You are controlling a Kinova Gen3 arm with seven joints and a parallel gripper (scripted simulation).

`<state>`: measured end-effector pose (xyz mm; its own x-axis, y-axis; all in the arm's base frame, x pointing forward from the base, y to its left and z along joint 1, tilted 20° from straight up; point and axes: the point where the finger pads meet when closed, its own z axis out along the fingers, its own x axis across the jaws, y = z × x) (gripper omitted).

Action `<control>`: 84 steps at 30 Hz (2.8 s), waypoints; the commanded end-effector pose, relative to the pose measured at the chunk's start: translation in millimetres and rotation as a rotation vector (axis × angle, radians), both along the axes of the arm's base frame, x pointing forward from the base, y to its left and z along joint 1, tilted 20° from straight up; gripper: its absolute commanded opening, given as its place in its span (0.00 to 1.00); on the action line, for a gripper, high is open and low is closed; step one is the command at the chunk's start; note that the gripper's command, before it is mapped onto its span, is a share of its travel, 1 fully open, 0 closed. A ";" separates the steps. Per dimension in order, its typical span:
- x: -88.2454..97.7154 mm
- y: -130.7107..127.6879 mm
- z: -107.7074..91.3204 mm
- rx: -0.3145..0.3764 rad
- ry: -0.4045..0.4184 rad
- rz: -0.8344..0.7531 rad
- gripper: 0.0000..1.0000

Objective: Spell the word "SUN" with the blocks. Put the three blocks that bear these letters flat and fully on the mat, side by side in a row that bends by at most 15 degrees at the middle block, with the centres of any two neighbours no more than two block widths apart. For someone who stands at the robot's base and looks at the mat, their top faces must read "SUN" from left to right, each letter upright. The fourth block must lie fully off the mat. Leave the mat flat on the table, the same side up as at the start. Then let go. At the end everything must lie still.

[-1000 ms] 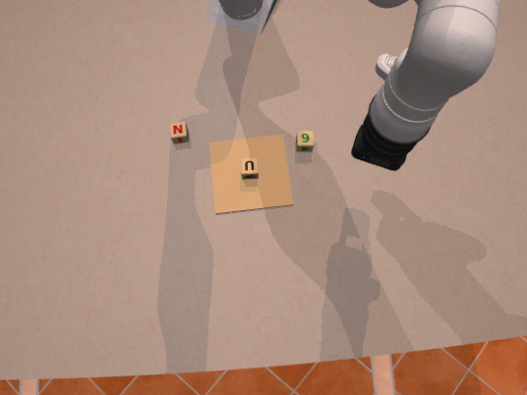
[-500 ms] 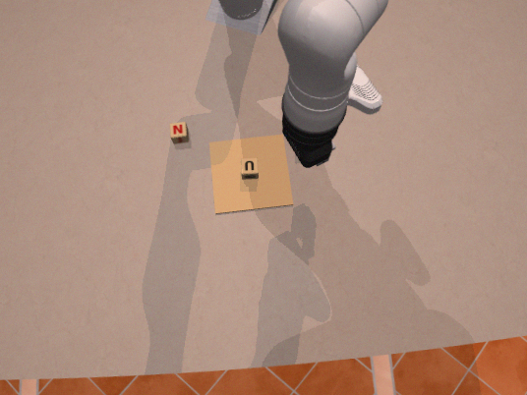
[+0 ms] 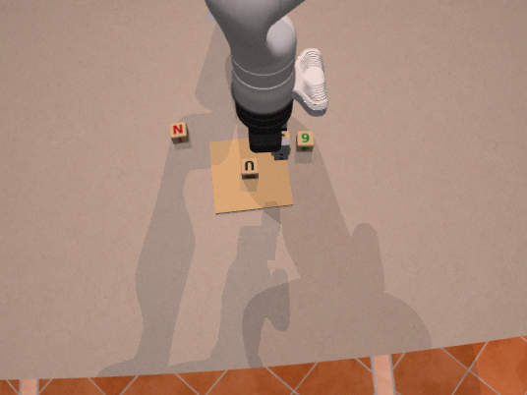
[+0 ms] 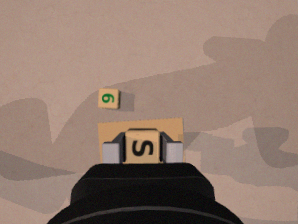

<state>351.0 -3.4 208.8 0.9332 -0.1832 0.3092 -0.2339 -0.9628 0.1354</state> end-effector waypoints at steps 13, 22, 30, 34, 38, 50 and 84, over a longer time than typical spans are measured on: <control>-0.3 -1.6 2.6 0.002 -0.009 -0.008 0.57; 2.6 -3.9 -7.0 -0.002 0.000 -0.004 0.57; 10.5 -10.4 -34.4 -0.002 0.000 -0.004 0.57; 14.4 -13.5 -47.6 -0.002 0.000 -0.004 0.57; 19.1 -17.3 -63.7 -0.002 0.000 -0.004 0.57; 25.8 -22.9 -86.9 -0.002 0.000 -0.004 0.57; 26.4 -23.3 -89.0 -0.002 0.000 -0.004 0.57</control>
